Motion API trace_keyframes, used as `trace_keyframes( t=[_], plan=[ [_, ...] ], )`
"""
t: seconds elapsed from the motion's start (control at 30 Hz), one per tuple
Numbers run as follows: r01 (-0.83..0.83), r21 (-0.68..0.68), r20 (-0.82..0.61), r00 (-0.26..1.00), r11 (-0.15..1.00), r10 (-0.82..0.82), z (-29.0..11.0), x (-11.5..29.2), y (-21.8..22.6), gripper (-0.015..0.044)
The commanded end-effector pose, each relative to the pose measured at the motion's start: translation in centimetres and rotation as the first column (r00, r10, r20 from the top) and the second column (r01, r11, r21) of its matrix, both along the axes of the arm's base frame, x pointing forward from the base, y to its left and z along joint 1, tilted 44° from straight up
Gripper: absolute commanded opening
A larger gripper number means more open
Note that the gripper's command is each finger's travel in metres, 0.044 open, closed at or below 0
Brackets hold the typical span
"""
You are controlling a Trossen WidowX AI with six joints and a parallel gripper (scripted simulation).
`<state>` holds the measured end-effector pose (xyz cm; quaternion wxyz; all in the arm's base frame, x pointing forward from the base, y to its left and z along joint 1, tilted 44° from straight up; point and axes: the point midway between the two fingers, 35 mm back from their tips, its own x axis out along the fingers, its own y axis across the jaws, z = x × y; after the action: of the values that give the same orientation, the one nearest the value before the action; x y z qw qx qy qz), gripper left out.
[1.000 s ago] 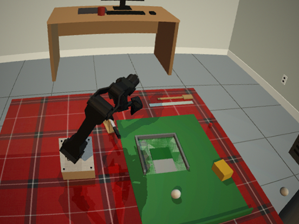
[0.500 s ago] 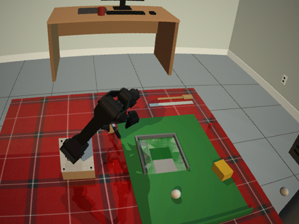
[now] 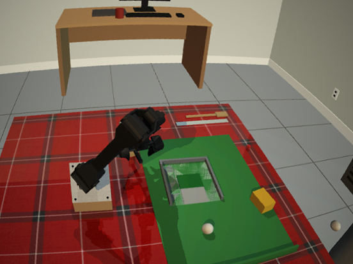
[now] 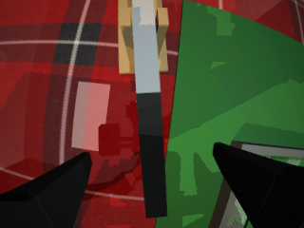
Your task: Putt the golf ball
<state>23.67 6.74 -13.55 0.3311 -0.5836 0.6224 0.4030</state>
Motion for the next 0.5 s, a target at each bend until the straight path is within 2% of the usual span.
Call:
trace_keyframes(
  t=[0.0, 0.47],
  plan=[
    [-0.004, -0.007, -0.007, 1.000, 1.000, 0.004, -0.5, -0.2, -0.5, 0.0440],
    [-0.004, -0.008, -0.007, 1.000, 1.000, 0.003, -1.8, -0.4, -1.7, 0.0440]
  ],
)
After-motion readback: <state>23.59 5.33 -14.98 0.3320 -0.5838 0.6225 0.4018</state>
